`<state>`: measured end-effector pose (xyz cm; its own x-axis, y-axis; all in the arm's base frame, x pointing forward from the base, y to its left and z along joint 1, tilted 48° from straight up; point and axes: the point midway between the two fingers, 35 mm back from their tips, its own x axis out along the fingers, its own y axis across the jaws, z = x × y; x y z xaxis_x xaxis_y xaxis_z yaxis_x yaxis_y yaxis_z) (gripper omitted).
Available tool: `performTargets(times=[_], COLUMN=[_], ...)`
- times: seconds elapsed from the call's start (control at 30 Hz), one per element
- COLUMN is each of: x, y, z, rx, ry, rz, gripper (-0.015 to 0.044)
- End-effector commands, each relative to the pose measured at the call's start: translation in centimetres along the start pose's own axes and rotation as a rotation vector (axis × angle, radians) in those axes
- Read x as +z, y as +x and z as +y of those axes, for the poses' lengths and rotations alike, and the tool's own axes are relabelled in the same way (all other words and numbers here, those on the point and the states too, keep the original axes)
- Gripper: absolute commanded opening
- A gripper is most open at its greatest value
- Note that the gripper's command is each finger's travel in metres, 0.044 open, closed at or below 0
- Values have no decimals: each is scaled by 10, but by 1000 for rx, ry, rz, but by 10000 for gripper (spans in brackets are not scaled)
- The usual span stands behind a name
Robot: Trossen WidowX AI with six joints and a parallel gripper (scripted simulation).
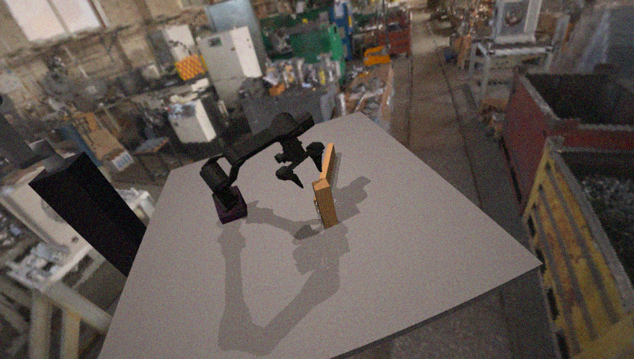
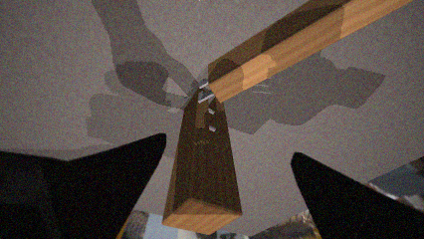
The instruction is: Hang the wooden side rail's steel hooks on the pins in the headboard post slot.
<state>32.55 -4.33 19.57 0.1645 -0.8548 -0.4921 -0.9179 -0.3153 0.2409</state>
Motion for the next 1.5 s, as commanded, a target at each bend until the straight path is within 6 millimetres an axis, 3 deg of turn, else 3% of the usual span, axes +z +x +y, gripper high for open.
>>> performTargets(times=[0.0, 0.7, 1.23, 1.47], x=[-2, -2, 40, 42], y=[0, 0, 16, 17], z=[-6, -7, -60, -63], rx=[44, 47, 224, 236], ry=[54, 65, 866, 899], rz=[-21, -24, -202, -206], gripper=[440, 440, 440, 440])
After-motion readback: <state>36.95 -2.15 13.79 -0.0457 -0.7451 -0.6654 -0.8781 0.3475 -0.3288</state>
